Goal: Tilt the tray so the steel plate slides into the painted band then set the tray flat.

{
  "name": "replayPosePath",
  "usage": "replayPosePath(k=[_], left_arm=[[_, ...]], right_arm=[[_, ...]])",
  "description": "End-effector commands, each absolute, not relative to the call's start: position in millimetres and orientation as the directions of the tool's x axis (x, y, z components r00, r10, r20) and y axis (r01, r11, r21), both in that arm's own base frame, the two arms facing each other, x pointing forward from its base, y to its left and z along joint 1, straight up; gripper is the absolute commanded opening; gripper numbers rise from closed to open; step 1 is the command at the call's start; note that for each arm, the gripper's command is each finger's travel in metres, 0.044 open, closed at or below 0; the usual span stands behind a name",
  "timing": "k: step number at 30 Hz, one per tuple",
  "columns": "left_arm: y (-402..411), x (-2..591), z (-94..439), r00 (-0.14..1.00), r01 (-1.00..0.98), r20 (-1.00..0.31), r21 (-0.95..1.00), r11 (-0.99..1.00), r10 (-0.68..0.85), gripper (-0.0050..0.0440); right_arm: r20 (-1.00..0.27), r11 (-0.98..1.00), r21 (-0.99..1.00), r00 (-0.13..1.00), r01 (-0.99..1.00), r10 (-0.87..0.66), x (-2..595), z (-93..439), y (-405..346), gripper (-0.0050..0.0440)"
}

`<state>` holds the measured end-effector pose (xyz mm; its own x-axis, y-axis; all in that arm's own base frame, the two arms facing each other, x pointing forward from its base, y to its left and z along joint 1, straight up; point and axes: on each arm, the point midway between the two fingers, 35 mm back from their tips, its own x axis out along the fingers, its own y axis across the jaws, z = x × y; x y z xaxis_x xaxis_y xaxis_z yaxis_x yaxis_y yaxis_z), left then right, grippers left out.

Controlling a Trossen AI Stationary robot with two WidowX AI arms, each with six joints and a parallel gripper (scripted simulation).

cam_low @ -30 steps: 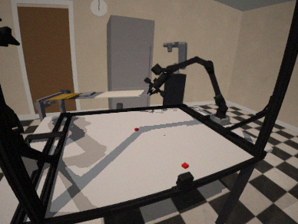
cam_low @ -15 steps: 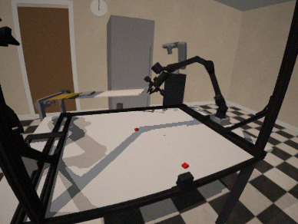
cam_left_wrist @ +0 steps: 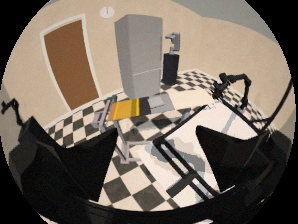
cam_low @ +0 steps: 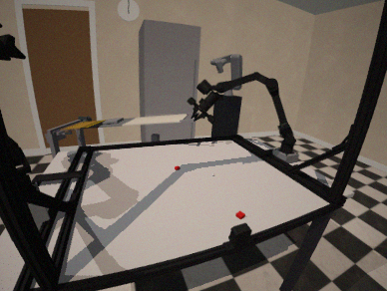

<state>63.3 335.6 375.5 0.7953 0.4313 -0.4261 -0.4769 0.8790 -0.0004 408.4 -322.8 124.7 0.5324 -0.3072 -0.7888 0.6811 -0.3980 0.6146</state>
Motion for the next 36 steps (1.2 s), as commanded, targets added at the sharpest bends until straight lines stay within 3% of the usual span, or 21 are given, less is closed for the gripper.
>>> replayPosePath(k=[1,36], left_arm=[[335,64,376,0.797,-0.474,-0.424,0.000,0.880,0.430,0.0440],[335,64,376,0.797,-0.474,-0.424,0.000,0.880,0.430,0.0440]], right_arm=[[-0.745,-0.377,0.667,0.575,0.643,-0.337,413,156,-326,0.0000],[-0.730,-0.369,0.683,0.590,0.630,-0.345,415,169,-327,0.0000]])
